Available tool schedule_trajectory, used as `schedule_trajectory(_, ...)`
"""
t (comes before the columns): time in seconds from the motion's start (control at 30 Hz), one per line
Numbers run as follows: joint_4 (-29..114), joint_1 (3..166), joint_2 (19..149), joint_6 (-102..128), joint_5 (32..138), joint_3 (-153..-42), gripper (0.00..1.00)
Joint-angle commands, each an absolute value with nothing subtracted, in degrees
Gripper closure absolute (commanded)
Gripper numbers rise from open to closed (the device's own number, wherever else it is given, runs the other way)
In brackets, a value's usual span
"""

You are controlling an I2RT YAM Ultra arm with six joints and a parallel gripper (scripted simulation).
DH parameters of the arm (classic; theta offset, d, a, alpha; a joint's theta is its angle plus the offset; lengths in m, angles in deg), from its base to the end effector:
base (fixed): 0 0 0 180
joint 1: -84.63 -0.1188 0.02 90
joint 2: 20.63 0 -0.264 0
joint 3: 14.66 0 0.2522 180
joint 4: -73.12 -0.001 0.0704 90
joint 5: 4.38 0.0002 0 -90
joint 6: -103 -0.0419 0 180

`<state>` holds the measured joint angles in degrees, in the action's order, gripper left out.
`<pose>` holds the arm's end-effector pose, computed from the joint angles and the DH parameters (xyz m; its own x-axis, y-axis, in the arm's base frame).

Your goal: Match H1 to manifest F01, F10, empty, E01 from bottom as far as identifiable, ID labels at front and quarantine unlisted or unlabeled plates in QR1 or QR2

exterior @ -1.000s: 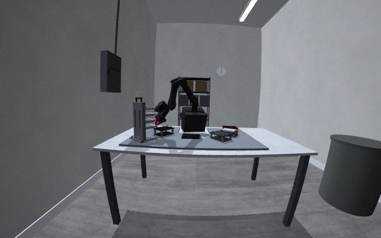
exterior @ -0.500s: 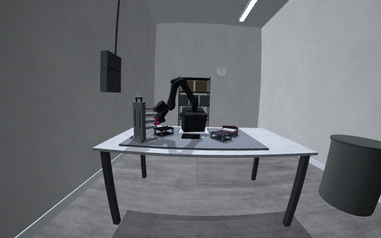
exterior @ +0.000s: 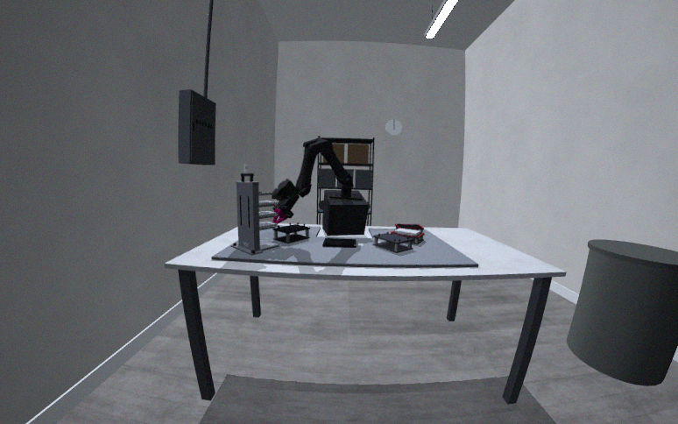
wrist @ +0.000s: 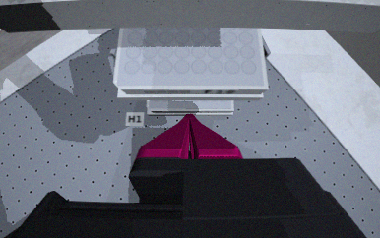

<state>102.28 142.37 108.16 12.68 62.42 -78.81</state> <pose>0.2187 -0.3137 0.0333 -0.3064 0.4951 -0.8130 0.6077 0.7591 0.2332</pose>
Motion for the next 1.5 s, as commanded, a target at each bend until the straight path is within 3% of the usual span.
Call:
schedule_trajectory(0.0, 102.11, 142.46, 107.86, 12.63, 62.56, -79.52, 1.0)
schedule_trajectory(1.47, 101.13, 142.21, 108.19, 12.47, 62.76, -80.9, 1.0)
